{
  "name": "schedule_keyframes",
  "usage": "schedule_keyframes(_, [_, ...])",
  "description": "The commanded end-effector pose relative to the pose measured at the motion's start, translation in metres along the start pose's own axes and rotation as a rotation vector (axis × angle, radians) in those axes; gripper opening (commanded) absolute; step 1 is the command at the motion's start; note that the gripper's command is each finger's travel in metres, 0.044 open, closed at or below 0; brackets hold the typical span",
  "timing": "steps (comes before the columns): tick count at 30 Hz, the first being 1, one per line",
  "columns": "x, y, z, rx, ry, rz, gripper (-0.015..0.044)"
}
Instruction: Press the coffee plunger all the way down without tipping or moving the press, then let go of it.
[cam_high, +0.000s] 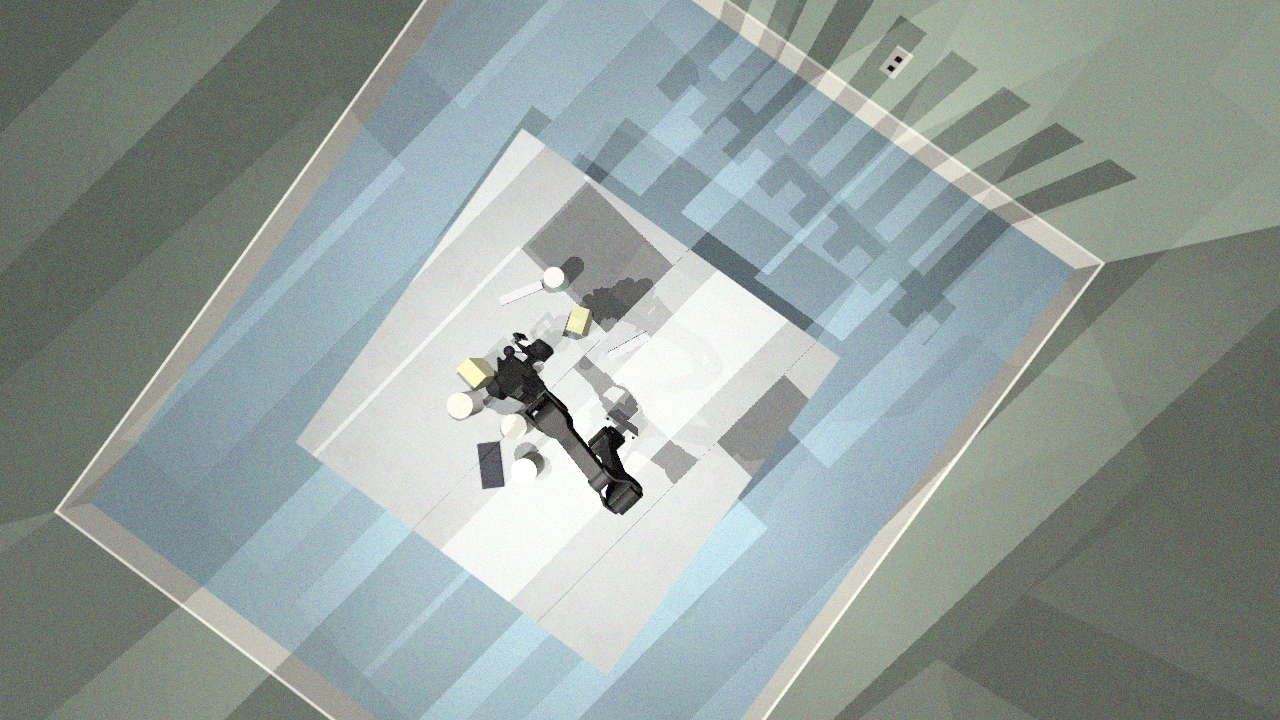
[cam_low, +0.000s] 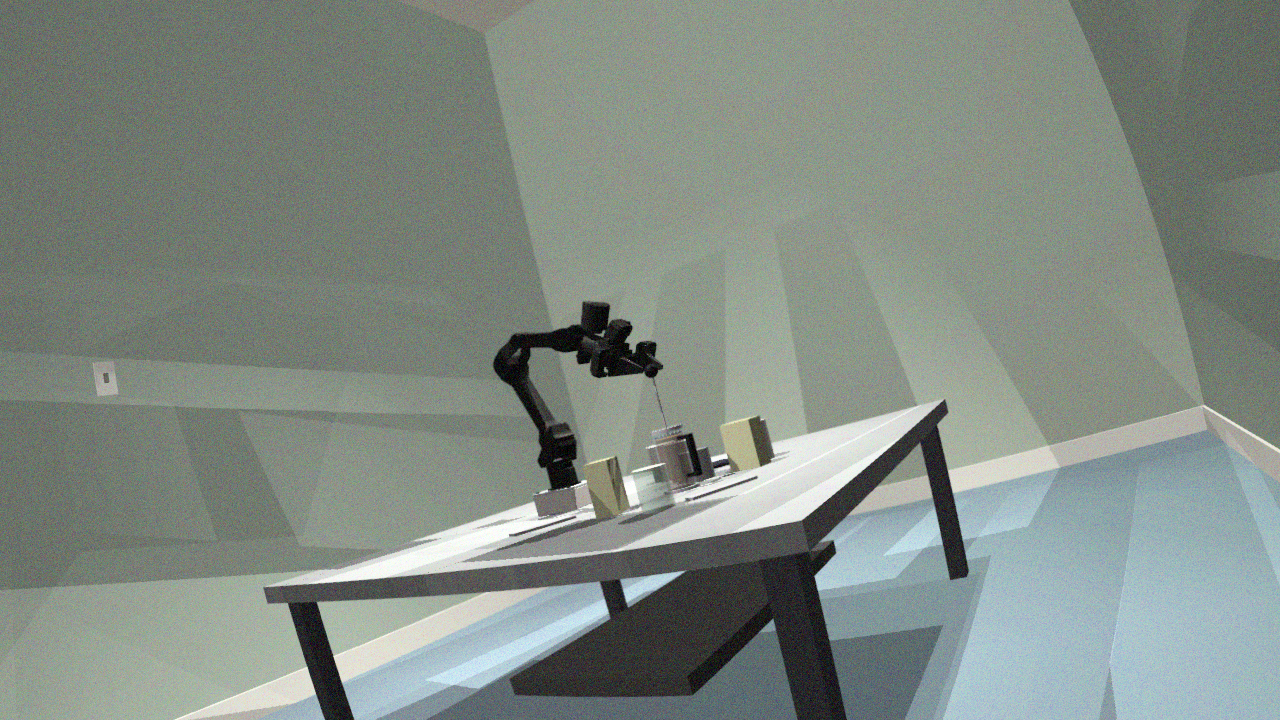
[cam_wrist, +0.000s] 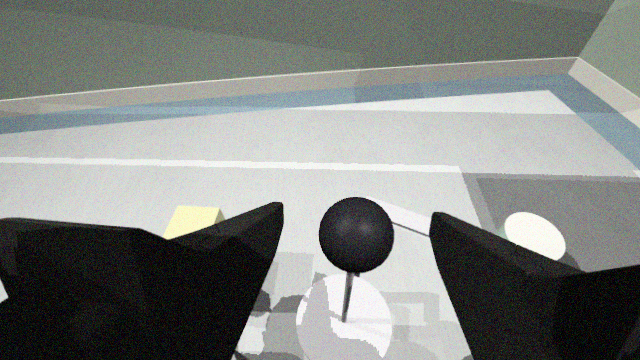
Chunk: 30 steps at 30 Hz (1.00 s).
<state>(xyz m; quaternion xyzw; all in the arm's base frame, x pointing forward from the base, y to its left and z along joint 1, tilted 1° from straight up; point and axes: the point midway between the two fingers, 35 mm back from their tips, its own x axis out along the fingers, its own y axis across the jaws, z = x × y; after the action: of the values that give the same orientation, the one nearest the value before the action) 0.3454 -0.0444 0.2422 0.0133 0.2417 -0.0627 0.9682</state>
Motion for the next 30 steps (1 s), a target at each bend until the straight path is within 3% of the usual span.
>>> schedule_keyframes(1, [0.001,0.000,-0.001,0.003,0.002,-0.002,0.0204])
schedule_keyframes(5, [0.001,0.000,-0.001,0.003,0.002,-0.002,0.0118])
schedule_keyframes(30, [0.017,0.000,-0.018,0.003,0.001,-0.002,0.0117])
